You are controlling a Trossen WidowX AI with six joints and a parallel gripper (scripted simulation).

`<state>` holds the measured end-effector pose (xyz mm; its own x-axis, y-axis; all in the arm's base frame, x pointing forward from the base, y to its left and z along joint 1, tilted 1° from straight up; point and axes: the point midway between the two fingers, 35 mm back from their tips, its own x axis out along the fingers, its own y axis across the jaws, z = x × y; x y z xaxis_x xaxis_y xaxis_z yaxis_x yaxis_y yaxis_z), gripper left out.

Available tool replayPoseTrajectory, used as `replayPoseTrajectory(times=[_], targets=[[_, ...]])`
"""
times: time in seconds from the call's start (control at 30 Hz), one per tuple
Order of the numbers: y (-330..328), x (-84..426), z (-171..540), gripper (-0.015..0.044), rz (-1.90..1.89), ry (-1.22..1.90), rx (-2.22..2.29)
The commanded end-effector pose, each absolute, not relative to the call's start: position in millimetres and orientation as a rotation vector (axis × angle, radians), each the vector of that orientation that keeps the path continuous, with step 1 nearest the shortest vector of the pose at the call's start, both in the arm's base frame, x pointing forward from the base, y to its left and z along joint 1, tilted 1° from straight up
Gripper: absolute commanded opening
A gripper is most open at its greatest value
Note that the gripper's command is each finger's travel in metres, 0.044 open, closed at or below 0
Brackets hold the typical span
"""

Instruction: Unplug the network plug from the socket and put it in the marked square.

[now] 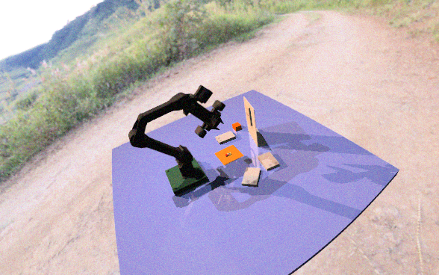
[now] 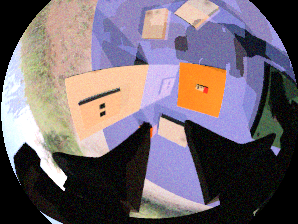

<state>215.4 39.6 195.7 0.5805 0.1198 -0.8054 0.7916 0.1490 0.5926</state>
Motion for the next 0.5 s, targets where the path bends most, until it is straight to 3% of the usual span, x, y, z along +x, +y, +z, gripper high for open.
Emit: replayPoseTrajectory(times=[0.0,0.37,0.47], targets=[[40,214,207,0.0156,-0.576,0.867,1.358],[39,210,233,0.0156,-0.576,0.868,1.36],[39,210,233,0.0235,-0.576,0.868,1.36]])
